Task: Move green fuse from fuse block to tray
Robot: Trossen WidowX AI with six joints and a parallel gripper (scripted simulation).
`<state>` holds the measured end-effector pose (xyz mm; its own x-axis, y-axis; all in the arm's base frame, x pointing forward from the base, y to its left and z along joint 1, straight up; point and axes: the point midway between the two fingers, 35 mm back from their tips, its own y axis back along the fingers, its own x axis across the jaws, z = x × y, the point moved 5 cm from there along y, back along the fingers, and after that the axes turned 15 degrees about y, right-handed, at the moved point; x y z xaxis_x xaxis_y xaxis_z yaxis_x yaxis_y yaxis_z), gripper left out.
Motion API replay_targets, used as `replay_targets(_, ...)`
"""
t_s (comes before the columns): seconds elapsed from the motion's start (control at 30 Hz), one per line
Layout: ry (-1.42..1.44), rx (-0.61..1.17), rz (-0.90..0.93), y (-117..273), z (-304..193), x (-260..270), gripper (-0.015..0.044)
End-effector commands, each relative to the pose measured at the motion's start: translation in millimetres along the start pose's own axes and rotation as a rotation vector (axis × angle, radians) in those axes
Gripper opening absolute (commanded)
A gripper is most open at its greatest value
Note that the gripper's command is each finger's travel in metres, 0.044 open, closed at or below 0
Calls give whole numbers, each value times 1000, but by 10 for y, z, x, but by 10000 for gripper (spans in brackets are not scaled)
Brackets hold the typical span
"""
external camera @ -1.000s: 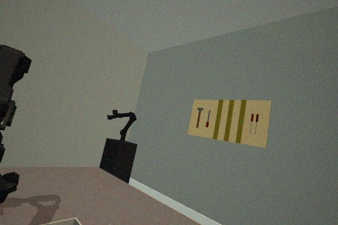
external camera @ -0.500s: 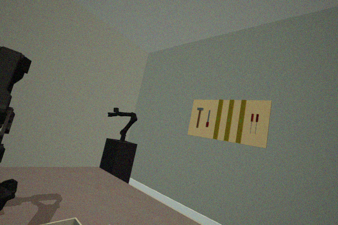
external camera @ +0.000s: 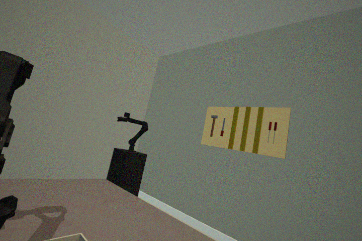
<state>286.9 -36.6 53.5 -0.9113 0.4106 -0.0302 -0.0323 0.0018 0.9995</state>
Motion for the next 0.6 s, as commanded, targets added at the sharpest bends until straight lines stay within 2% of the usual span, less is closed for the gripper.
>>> replay_targets(0.0,-2,3,1,-41,-4,5,60)
replay_targets(0.13,-2,3,1,-47,-4,6,60)
replay_targets(0.43,0,1,2,-35,-1,4,0)
replay_targets(0.57,0,1,2,-35,-1,4,0)
